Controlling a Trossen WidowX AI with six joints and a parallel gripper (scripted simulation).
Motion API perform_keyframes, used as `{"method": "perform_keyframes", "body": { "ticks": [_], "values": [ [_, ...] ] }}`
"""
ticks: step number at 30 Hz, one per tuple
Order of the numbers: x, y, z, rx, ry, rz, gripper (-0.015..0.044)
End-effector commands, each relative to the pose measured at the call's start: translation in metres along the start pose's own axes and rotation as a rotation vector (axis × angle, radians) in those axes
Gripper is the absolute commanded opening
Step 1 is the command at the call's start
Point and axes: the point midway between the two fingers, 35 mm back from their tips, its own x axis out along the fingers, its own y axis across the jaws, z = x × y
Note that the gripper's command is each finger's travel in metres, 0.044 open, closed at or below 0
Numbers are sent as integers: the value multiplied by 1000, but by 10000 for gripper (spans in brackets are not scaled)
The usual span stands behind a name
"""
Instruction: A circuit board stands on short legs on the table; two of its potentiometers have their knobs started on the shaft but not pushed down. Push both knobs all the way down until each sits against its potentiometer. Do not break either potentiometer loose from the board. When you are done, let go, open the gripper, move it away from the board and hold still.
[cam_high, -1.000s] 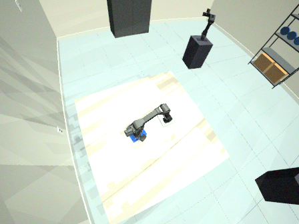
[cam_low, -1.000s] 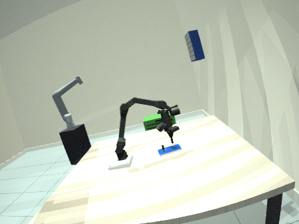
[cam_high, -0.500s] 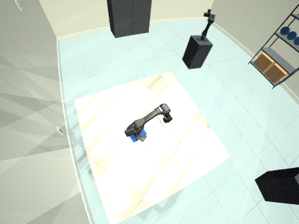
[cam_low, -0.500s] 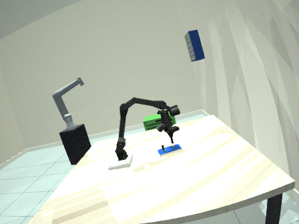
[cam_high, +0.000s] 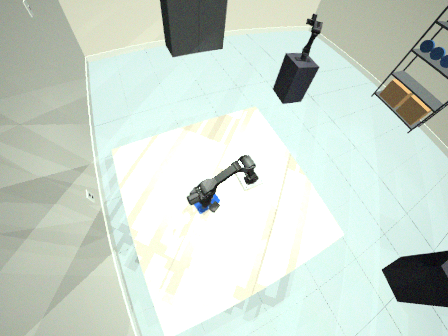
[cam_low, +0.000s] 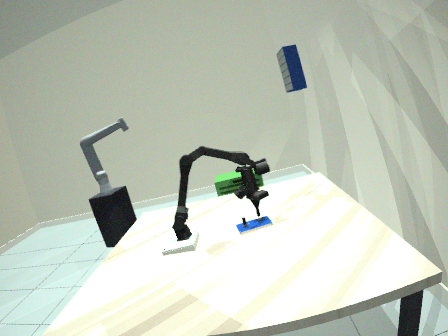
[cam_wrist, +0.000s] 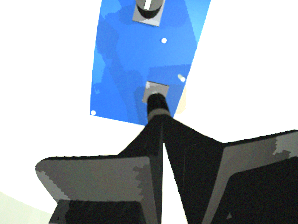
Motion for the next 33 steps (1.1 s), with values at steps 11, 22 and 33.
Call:
{"method": "perform_keyframes", "body": {
  "ticks": [11,22,33],
  "values": [
    [28,1,-2,4,-23,-5,0],
    [32,1,-2,4,-23,-5,0],
    [34,1,-2,4,-23,-5,0]
  ]
}}
